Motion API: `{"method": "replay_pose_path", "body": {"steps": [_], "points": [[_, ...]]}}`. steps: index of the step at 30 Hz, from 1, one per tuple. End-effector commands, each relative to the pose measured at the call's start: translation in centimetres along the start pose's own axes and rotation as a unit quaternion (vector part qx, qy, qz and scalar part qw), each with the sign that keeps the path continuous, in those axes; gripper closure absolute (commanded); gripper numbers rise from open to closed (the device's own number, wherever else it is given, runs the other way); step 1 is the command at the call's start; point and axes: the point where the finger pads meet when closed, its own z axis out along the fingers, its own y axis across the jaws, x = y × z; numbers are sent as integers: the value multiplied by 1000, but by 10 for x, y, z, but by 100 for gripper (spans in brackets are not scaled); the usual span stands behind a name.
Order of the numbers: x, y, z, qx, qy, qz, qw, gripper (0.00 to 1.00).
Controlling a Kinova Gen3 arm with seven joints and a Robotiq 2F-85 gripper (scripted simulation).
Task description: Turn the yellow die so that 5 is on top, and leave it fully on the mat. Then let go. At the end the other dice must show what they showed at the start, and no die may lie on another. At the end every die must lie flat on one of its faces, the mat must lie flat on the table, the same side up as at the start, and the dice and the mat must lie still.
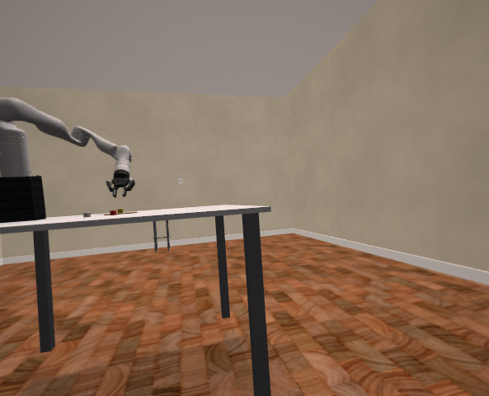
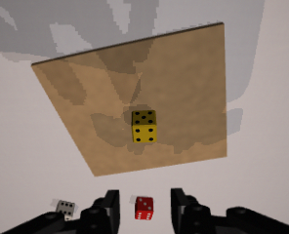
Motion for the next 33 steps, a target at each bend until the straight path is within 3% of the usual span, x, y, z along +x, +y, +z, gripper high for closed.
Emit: {"method": "replay_pose_path", "body": {"steps": [1, 33], "points": [[2, 1, 2, -6, -19, -7, 1000, 65], [6, 1, 6, -7, -29, -6, 1000, 65]]}}
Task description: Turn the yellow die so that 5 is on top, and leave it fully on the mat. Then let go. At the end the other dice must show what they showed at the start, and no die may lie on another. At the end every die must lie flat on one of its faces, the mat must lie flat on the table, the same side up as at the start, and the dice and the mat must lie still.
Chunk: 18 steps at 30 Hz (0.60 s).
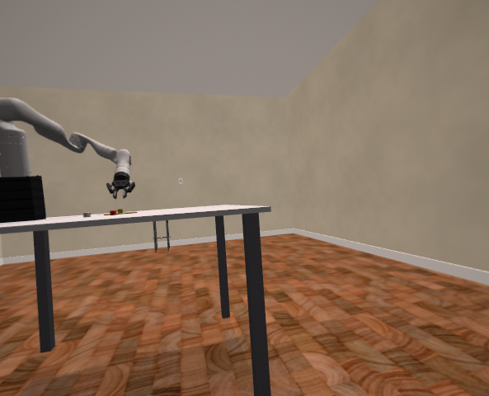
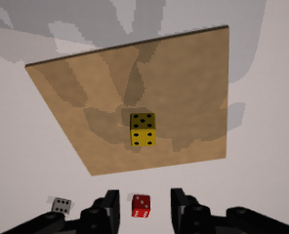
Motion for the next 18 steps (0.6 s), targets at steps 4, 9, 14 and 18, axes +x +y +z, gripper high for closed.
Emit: {"method": "replay_pose_path", "body": {"steps": [4, 9, 14, 18], "points": [[4, 0, 5, 0, -2, -1, 1000, 65], [7, 0, 8, 0, -2, -1, 1000, 65], [12, 0, 14, 0, -2, -1, 1000, 65], [18, 0, 19, 0, -2, -1, 1000, 65]]}}
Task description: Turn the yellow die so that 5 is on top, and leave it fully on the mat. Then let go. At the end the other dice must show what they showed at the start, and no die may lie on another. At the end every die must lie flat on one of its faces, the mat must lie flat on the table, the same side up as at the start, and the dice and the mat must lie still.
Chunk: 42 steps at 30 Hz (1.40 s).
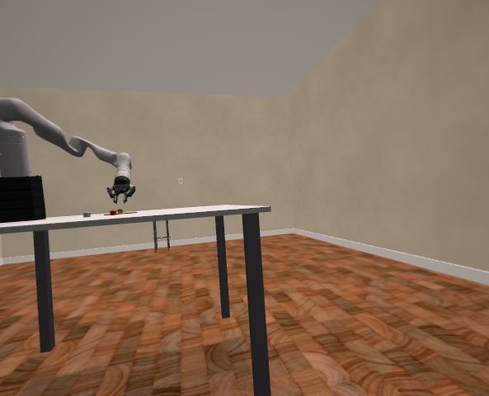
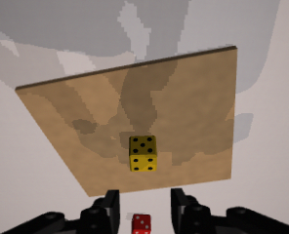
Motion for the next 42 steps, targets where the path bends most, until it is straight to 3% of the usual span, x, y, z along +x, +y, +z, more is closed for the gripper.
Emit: {"method": "replay_pose_path", "body": {"steps": [1, 20, 42], "points": [[2, 0, 6, 0, -5, -2, 1000, 65], [22, 0, 26, 0, -5, -2, 1000, 65], [28, 0, 33, 0, -5, -2, 1000, 65]]}}
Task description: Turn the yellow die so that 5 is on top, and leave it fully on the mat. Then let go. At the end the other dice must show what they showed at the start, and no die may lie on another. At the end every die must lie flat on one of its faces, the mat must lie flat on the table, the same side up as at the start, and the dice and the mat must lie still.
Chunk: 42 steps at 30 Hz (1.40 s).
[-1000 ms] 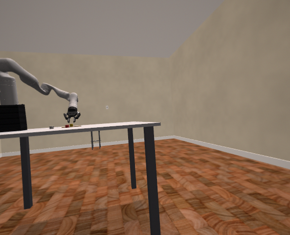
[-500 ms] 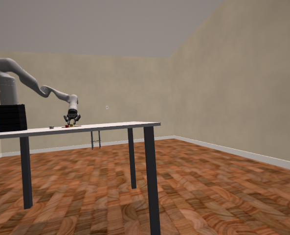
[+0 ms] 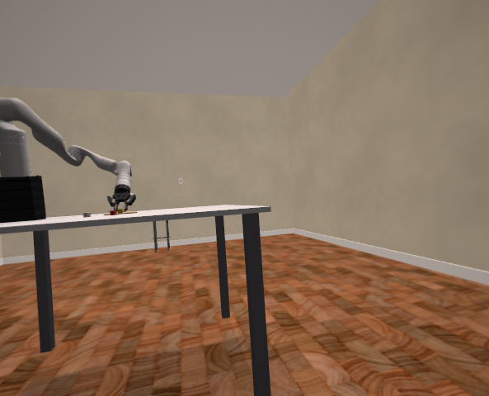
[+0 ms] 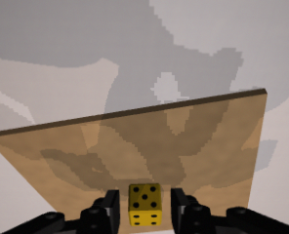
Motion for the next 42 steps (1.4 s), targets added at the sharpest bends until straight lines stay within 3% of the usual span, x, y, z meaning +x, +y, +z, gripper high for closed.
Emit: {"method": "replay_pose_path", "body": {"steps": [1, 36, 37, 42], "points": [[0, 0, 0, 0, 0, 0, 1000, 65], [0, 0, 0, 0, 0, 0, 1000, 65], [0, 0, 0, 0, 0, 0, 1000, 85], [0, 0, 0, 0, 0, 0, 1000, 85]]}}
